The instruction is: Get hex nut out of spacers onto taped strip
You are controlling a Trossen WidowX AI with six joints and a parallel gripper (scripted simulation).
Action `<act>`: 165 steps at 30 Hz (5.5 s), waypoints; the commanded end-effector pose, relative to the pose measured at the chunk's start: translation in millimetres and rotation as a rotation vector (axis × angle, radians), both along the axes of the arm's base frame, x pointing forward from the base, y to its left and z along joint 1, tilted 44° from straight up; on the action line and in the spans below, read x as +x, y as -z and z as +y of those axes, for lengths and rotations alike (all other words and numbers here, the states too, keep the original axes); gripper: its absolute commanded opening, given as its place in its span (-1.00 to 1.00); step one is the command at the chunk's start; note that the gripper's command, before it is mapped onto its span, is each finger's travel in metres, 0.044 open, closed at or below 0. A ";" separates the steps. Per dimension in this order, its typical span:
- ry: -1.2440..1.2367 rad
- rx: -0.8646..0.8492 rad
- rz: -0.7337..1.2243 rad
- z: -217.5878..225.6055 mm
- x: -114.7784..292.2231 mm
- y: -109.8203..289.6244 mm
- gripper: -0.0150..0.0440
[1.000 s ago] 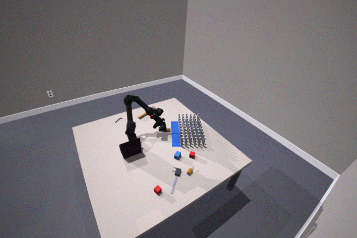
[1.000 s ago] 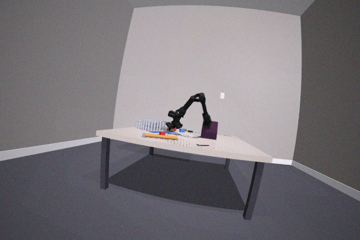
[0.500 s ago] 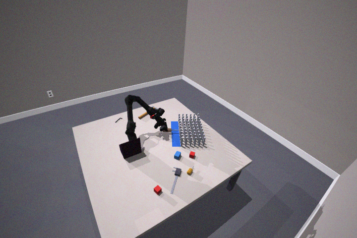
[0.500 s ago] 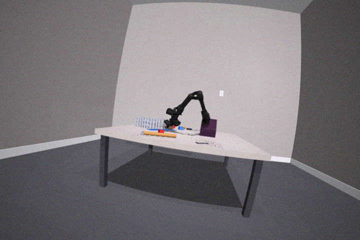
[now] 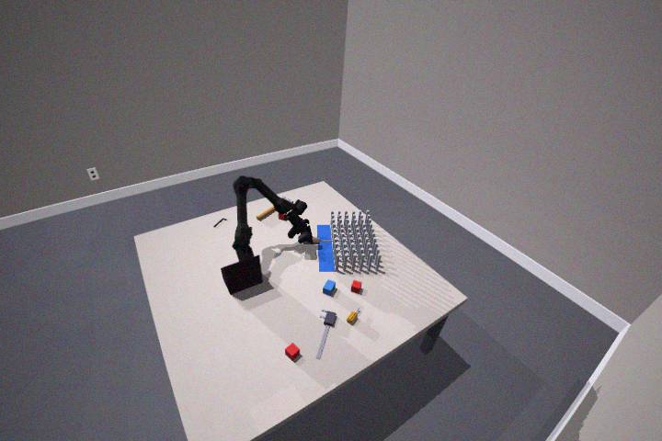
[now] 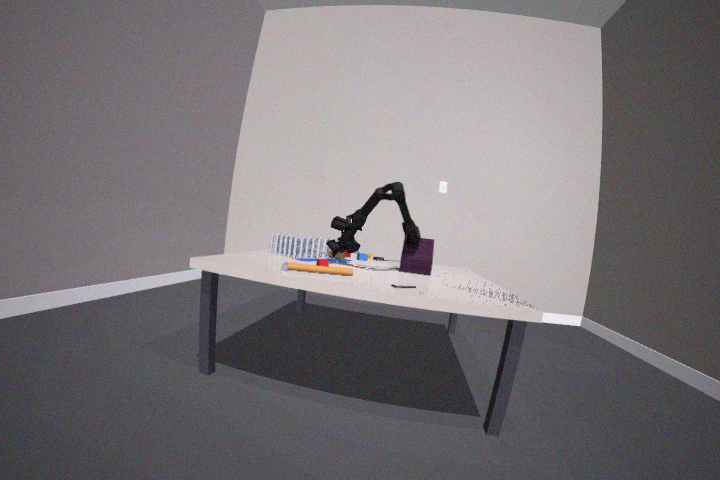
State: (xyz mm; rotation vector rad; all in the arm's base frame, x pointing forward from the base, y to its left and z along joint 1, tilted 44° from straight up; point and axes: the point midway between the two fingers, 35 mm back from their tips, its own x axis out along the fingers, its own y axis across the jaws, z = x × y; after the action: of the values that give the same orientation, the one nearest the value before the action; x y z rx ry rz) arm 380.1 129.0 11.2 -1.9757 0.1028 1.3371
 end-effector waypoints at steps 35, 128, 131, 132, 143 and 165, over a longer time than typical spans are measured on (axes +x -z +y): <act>0.001 -0.002 -0.007 -10.7 9.9 9.6 -0.49; 0.001 0.001 -0.006 9.9 8.4 18.0 -0.49; 0.001 0.001 -0.006 10.9 6.5 17.1 -0.49; 0.001 0.001 -0.006 11.2 5.8 16.8 -0.49; 0.002 0.001 -0.004 13.8 -1.7 14.3 -0.49; 0.003 0.002 -0.001 18.9 -16.5 9.6 -0.49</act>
State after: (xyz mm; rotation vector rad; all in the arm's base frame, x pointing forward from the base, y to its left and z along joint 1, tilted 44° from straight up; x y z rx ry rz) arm 367.7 146.8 0.0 -1.9788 0.1036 1.3323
